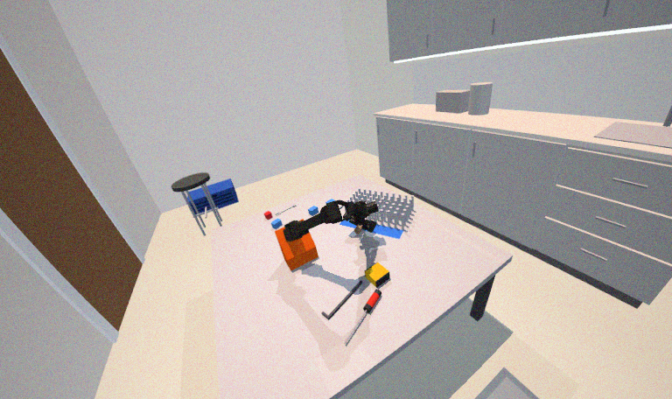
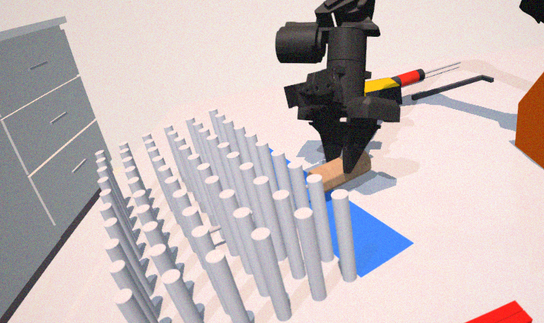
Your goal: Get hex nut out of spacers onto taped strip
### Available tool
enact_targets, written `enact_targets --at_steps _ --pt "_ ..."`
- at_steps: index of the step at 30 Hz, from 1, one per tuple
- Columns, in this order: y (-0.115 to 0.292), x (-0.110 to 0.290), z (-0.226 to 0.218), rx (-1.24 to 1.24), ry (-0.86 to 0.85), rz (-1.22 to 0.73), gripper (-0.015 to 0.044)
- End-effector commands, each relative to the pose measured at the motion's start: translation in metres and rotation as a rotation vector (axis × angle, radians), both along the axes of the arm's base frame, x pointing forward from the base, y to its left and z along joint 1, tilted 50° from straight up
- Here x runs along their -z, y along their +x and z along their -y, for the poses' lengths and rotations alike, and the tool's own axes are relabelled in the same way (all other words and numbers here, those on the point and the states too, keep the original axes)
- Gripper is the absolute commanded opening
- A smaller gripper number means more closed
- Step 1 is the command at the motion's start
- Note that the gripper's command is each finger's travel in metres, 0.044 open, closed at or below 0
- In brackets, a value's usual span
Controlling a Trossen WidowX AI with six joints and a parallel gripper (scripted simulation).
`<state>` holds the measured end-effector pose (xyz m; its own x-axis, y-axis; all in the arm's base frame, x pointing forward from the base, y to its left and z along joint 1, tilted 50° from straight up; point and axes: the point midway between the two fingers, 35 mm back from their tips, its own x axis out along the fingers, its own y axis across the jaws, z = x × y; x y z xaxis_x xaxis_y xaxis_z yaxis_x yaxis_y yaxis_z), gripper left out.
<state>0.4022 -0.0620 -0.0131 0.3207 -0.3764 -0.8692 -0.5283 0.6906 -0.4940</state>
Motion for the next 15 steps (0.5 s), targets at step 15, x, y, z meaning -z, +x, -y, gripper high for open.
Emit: enact_targets --at_steps 15 --pt "-0.0014 0.0090 0.0056 -0.011 0.002 -0.009 0.0000"
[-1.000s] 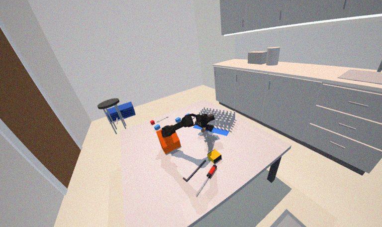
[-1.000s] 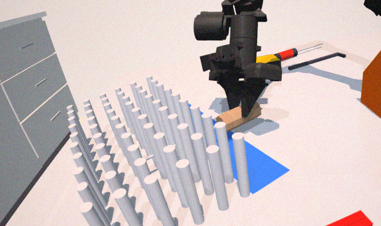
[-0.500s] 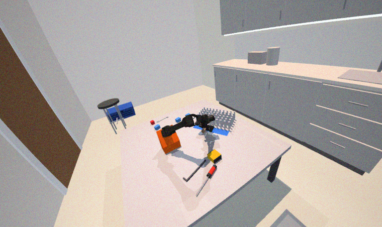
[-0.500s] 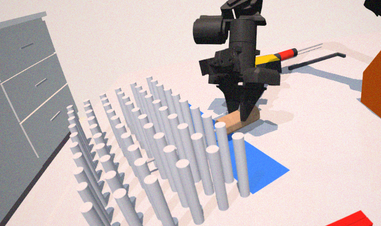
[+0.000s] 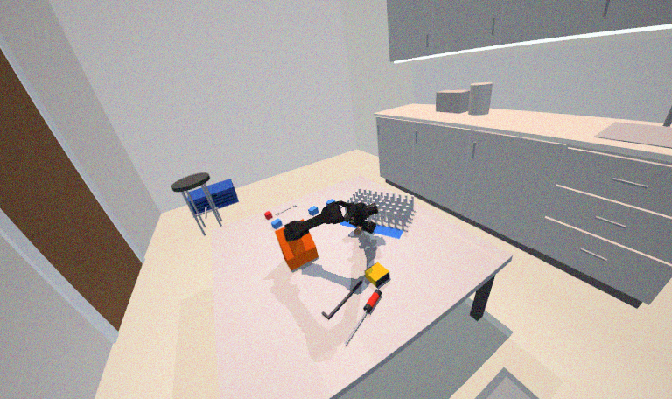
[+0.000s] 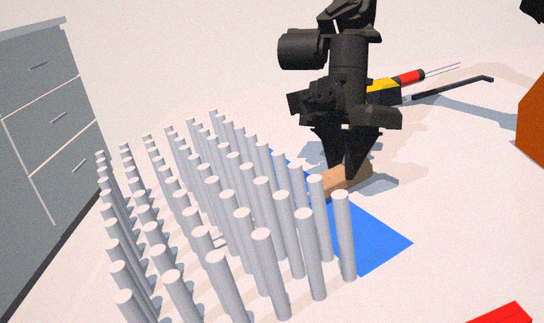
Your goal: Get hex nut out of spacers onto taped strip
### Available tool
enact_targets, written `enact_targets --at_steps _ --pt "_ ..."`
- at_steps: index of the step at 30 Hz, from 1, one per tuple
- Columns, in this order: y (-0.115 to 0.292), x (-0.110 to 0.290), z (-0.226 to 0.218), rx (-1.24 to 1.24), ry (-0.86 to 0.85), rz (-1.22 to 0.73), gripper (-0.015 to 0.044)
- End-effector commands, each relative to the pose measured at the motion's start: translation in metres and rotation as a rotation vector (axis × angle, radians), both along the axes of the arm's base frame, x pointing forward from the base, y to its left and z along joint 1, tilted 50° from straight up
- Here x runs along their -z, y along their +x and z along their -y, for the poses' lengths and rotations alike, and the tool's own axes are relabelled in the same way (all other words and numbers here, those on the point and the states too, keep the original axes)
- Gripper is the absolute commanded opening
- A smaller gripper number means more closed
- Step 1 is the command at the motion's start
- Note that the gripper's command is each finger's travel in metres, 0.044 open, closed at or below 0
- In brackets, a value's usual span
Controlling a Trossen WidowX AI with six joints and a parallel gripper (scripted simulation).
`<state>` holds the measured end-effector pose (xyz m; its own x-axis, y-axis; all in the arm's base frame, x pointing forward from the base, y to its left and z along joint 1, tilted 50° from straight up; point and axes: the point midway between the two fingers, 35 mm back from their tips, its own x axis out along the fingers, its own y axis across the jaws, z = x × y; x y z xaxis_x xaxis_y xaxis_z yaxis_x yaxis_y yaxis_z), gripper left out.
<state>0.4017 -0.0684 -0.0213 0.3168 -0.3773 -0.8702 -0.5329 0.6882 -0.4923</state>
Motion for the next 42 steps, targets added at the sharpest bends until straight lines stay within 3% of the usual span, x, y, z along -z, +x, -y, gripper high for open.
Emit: enact_targets --at_steps 1,42 --pt "-0.001 0.001 -0.001 -0.008 0.004 -0.003 0.0000" --pt "-0.025 -0.008 0.012 -0.005 0.001 -0.003 0.0000"
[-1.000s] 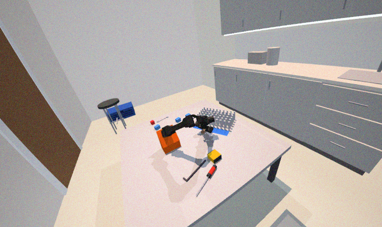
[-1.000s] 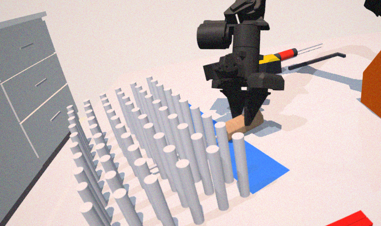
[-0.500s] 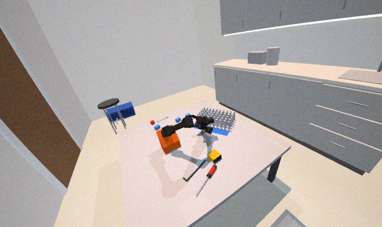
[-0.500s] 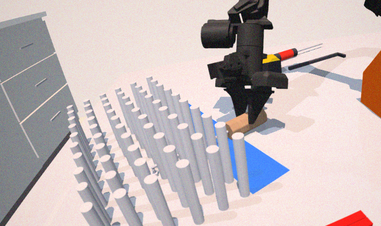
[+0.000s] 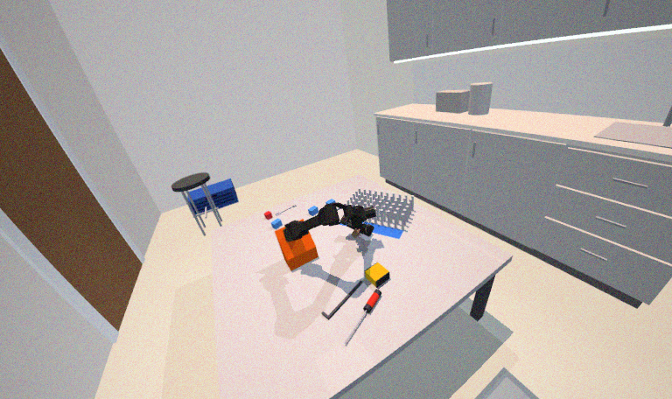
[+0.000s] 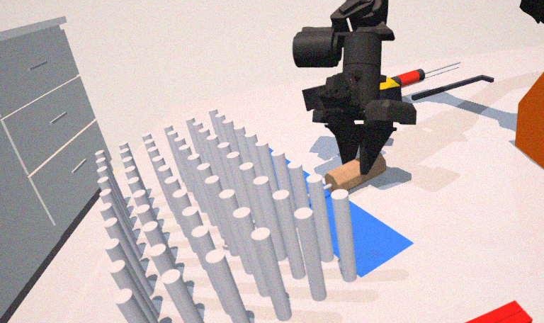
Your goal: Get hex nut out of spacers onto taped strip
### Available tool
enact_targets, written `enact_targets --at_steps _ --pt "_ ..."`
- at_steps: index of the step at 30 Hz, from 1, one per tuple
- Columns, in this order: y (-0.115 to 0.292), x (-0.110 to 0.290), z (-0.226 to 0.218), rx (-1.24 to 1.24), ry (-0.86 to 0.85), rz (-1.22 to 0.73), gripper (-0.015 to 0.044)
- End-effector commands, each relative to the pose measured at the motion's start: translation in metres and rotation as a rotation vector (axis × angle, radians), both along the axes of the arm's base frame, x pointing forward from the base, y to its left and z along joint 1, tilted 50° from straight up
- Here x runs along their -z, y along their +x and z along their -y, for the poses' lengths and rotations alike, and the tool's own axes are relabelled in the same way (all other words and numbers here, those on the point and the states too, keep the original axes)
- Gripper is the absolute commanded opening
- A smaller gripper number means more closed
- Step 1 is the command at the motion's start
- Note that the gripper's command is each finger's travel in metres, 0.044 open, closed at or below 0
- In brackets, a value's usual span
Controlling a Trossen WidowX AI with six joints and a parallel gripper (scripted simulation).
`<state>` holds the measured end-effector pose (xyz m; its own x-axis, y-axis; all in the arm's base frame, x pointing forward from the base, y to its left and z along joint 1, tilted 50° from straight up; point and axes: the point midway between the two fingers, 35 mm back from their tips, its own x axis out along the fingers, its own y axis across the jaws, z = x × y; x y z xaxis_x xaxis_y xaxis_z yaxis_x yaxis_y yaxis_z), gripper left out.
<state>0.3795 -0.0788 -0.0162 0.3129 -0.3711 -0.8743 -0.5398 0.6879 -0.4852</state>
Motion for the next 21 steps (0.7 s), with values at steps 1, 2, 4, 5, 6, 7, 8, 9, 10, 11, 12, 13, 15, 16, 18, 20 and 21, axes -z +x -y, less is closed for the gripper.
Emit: enact_targets --at_steps 1,2,4,5,6,7,8,9,10,11,12,13,15,16,18,20,21 --pt "-0.003 -0.003 0.002 0.000 -0.004 0.004 0.0000" --pt "-0.004 -0.004 0.003 0.000 -0.005 0.004 0.0000" --pt "-0.005 -0.004 0.003 0.000 -0.005 0.003 0.0000" --pt "-0.005 -0.004 0.004 0.000 -0.005 0.003 0.0000" --pt "-0.006 -0.004 0.004 0.000 -0.005 0.003 0.0000" --pt "-0.007 -0.005 0.004 0.000 -0.005 0.003 0.0000" --pt "-0.007 -0.005 0.004 0.000 -0.005 0.003 0.0000" --pt "-0.008 -0.005 0.005 0.000 -0.005 0.003 0.0000" --pt "-0.008 -0.005 0.005 0.000 -0.005 0.003 0.0000" --pt "-0.009 -0.006 0.005 0.000 -0.006 0.003 0.0000" --pt "-0.010 -0.006 0.006 0.000 -0.006 0.003 0.0000" --pt "-0.010 -0.006 0.006 0.000 -0.006 0.003 0.0000" --pt "-0.011 -0.006 0.007 0.000 -0.006 0.002 0.0000" --pt "-0.012 -0.007 0.007 0.000 -0.006 0.002 0.0000" --pt "-0.013 -0.007 0.008 0.000 -0.006 0.002 0.0000" --pt "-0.014 -0.008 0.008 0.001 -0.007 0.002 0.0000" --pt "-0.015 -0.008 0.008 0.001 -0.007 0.002 0.0000"
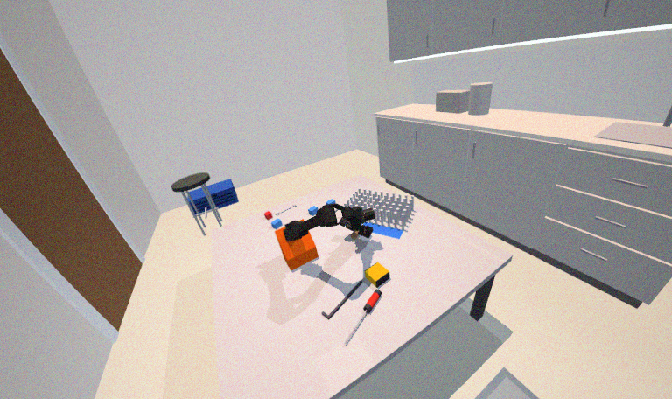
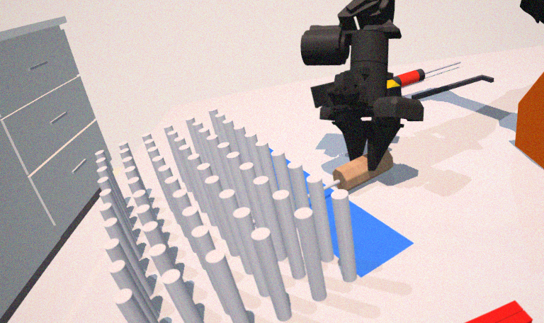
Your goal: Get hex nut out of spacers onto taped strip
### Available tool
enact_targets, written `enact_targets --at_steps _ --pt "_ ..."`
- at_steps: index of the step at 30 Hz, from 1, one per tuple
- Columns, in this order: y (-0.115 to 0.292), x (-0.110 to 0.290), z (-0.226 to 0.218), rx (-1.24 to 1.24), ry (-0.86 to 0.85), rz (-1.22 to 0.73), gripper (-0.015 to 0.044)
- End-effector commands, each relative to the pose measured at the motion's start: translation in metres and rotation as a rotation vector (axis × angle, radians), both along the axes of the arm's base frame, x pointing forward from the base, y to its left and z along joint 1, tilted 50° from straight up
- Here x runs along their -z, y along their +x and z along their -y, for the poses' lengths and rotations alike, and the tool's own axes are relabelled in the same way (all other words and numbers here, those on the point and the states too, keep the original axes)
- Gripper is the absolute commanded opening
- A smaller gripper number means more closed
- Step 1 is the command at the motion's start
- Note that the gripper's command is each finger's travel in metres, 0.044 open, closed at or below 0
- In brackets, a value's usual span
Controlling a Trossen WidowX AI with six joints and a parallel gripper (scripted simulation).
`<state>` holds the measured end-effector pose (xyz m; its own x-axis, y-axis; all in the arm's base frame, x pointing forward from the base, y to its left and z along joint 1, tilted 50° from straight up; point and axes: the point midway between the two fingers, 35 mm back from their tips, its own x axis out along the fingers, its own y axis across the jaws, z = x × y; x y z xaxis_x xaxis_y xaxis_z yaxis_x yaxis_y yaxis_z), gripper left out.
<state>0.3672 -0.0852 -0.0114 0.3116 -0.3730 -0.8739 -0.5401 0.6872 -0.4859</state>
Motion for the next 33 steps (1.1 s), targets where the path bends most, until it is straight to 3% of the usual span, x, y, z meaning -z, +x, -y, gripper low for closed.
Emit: enact_targets --at_steps 1,33 --pt "-0.003 -0.003 0.002 0.000 -0.005 0.003 0.0000" --pt "-0.022 -0.011 0.012 0.002 -0.009 0.000 0.0000"
